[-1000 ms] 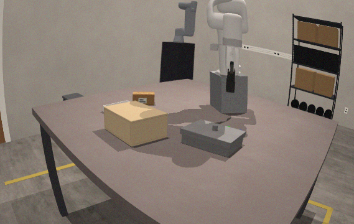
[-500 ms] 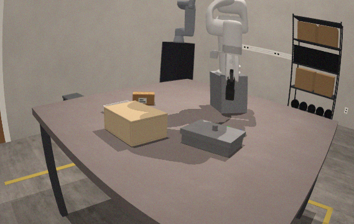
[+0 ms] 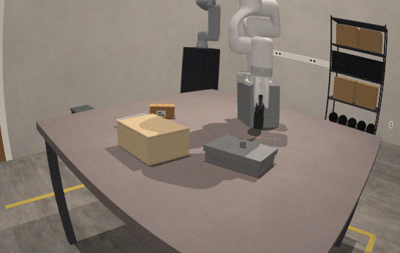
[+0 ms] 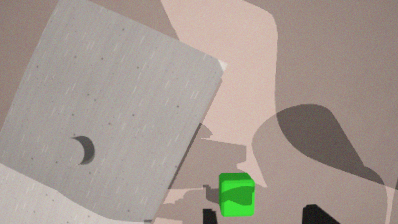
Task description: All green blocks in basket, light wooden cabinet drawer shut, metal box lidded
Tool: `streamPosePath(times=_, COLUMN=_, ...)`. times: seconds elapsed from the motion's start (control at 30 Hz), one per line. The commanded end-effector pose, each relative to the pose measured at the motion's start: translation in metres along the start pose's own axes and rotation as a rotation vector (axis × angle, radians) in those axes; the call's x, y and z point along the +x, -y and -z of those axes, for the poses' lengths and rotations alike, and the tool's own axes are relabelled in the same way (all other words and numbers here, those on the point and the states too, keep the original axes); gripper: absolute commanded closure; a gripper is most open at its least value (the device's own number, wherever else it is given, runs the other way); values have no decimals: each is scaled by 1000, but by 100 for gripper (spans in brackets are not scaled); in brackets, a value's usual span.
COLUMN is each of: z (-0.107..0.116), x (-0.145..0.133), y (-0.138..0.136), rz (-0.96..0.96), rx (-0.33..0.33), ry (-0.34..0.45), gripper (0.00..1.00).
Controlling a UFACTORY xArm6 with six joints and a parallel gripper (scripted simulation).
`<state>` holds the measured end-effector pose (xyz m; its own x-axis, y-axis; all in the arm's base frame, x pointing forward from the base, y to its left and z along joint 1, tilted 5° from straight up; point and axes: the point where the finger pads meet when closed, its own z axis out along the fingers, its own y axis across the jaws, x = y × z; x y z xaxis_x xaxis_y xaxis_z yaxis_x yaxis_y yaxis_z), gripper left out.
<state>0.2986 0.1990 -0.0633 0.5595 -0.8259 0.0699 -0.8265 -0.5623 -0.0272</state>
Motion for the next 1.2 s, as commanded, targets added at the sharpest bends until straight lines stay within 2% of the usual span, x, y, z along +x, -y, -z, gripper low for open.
streamPosePath(times=0.0, z=-17, x=1, y=3, rz=-1, rx=11, ry=-12, gripper=43)
streamPosePath(times=0.57, z=-44, x=1, y=3, rz=-1, rx=11, ry=-12, gripper=43)
streamPosePath(times=1.17, z=-47, x=1, y=3, rz=-1, rx=11, ry=-12, gripper=43)
